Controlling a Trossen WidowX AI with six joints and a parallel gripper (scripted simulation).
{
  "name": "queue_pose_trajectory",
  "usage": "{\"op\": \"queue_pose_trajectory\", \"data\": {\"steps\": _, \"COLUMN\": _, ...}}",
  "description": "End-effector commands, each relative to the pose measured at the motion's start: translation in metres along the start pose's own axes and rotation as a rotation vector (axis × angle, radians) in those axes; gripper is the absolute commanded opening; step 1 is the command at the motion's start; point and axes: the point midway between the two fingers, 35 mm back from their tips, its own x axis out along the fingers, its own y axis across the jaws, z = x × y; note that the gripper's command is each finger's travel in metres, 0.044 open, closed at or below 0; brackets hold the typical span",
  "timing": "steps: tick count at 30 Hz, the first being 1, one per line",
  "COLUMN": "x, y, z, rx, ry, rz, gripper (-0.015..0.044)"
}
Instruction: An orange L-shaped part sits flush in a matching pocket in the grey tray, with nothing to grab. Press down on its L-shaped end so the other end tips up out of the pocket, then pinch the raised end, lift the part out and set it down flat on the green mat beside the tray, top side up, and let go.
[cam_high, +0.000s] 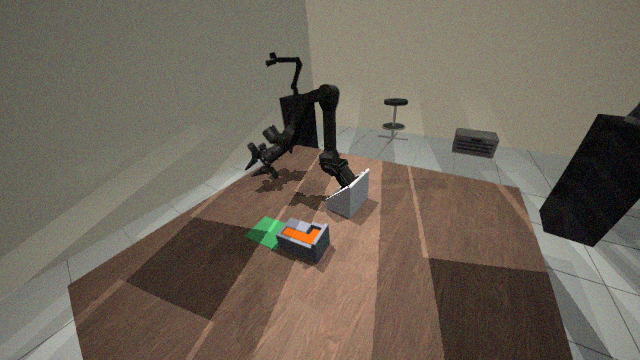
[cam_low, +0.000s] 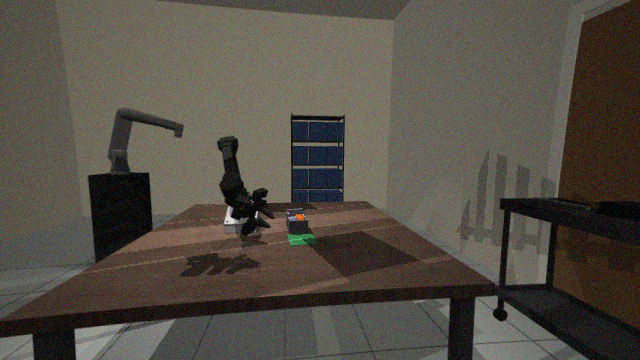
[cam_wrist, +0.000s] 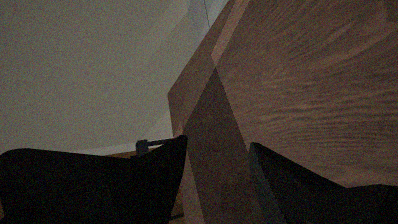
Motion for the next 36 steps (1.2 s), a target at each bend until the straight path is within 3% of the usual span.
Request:
{"op": "queue_pose_trajectory", "data": {"steps": 1, "x": 0.034, "y": -0.007, "z": -0.035, "rx": 0.035, "ry": 0.133, "rz": -0.079, "gripper": 0.0180}}
{"op": "queue_pose_trajectory", "data": {"steps": 9, "x": 0.073, "y": -0.018, "z": -0.151, "rx": -0.017, "ry": 0.503, "rz": -0.255, "gripper": 0.0180}}
{"op": "queue_pose_trajectory", "data": {"steps": 15, "x": 0.068, "y": -0.030, "z": -0.247, "rx": -0.195, "ry": 0.787, "rz": -0.440, "gripper": 0.0180}}
{"op": "queue_pose_trajectory", "data": {"steps": 27, "x": -0.018, "y": -0.047, "z": -0.383, "rx": -0.928, "ry": 1.226, "rz": -0.696, "gripper": 0.0180}}
{"op": "queue_pose_trajectory", "data": {"steps": 36, "x": -0.087, "y": -0.042, "z": -0.423, "rx": -1.776, "ry": 1.271, "rz": -0.688, "gripper": 0.0180}}
